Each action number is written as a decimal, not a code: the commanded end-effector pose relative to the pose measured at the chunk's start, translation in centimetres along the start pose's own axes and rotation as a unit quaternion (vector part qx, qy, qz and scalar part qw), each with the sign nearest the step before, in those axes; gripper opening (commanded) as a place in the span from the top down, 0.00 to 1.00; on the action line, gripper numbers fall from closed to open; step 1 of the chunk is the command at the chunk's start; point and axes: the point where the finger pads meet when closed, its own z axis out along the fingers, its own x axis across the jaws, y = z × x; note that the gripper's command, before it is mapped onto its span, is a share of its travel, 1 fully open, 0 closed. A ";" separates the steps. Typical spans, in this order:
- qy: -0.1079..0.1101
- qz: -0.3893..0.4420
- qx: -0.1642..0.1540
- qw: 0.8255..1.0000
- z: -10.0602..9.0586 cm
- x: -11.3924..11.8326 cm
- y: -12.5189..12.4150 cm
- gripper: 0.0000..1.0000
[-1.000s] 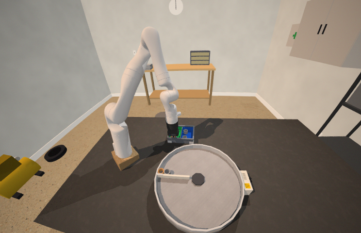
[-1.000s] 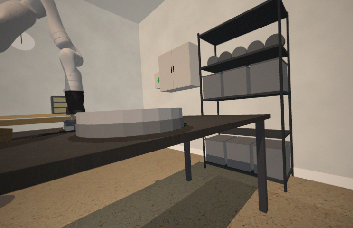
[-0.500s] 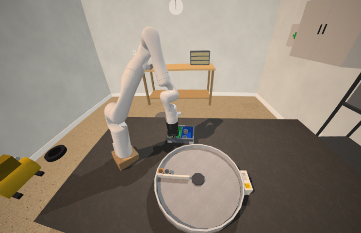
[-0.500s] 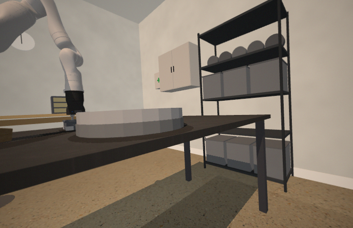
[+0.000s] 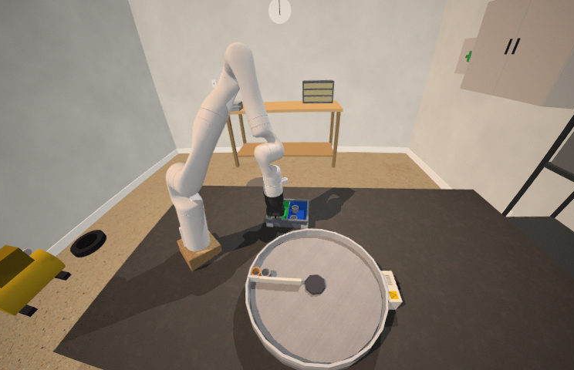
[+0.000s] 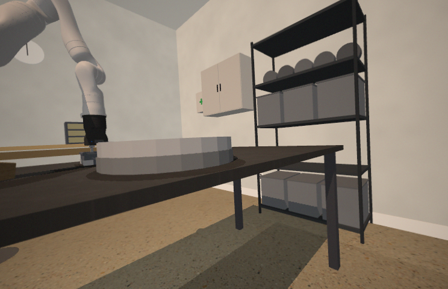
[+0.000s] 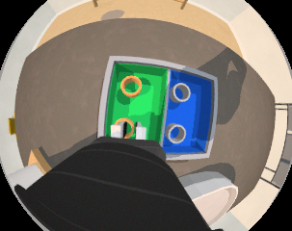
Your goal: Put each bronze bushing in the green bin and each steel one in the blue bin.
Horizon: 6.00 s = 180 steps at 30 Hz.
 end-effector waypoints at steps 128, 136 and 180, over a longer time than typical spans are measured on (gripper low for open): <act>0.000 0.000 0.000 1.000 -10.7 0.0 0.2 0.58; 0.000 0.000 0.000 1.000 -12.6 0.0 0.2 0.58; 0.001 0.006 -0.003 1.000 -12.5 0.2 0.6 0.58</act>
